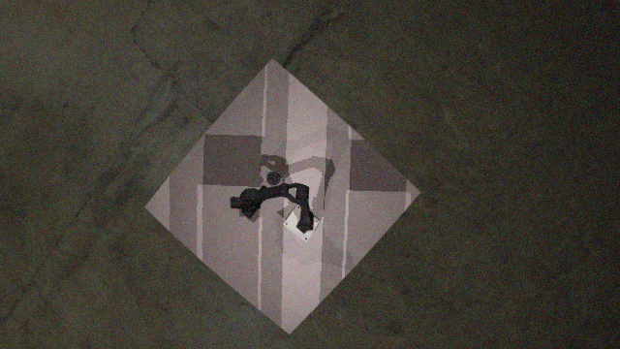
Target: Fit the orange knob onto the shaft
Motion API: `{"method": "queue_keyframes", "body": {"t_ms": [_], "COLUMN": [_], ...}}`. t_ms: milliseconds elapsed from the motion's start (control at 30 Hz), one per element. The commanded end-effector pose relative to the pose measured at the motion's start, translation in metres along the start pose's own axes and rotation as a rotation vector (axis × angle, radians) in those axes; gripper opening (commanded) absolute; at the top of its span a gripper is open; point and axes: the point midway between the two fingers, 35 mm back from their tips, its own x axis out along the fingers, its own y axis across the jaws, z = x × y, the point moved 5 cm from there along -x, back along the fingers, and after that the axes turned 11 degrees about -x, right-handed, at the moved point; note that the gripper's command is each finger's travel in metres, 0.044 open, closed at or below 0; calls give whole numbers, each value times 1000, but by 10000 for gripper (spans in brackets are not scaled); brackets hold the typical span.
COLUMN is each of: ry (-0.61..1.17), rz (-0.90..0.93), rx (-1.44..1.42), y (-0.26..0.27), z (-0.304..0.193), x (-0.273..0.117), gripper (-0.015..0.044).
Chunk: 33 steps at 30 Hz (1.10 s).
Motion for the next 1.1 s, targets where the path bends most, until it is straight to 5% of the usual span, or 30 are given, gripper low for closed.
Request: {"method": "queue_keyframes", "body": {"t_ms": [0,1067], "ry": [-16,-15], "rz": [6,-25], "rx": [3,7], "y": [-11,-106], "z": [3,7], "x": [-1,22], "gripper": [0,0]}}
